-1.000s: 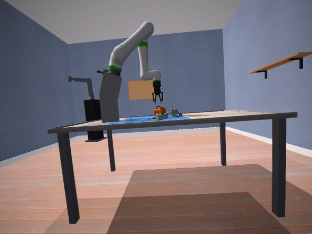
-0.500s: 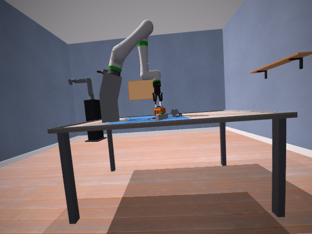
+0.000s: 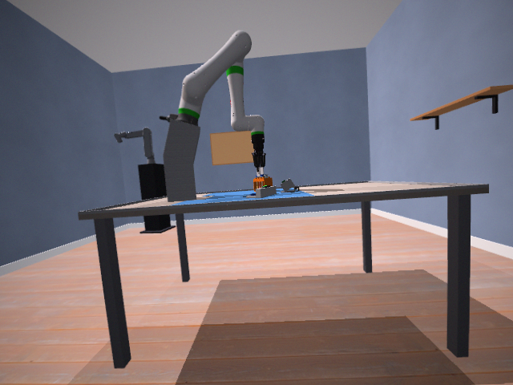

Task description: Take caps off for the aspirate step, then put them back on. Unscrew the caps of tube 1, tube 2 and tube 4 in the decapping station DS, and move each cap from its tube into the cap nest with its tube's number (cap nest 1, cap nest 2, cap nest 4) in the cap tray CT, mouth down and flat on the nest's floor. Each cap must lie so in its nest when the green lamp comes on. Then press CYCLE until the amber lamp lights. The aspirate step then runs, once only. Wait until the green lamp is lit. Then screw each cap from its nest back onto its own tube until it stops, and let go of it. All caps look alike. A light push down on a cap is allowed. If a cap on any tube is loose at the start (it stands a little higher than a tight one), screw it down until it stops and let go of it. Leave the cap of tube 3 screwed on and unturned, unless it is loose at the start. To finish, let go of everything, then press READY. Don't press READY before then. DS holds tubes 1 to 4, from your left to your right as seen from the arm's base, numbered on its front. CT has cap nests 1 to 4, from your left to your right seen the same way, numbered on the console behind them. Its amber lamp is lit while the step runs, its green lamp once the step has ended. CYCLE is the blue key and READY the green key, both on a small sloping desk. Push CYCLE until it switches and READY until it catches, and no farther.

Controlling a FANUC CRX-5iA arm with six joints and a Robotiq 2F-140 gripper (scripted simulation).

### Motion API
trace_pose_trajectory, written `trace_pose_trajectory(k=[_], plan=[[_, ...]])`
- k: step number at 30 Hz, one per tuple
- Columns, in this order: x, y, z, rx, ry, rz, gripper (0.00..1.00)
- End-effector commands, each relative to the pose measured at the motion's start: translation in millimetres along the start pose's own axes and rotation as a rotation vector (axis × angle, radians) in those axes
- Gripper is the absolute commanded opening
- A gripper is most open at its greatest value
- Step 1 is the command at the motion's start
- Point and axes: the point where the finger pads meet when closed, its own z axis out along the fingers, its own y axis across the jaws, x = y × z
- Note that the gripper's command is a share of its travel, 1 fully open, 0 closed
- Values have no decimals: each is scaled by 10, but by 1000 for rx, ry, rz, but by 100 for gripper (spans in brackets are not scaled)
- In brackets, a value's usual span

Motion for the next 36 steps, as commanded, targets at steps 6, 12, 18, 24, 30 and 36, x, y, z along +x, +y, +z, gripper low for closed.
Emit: trace_pose_trajectory(k=[6,12,18,24,30,36], plan=[[2,-1,-1,-2,-2,-1,0],[2,-1,-1,-2,-2,-1,0],[2,-1,1,-2,-1,299,0],[2,-1,3,-2,-1,499,0],[2,-1,5,-2,-1,799,0],[2,-1,7,-2,-1,1046,0]])
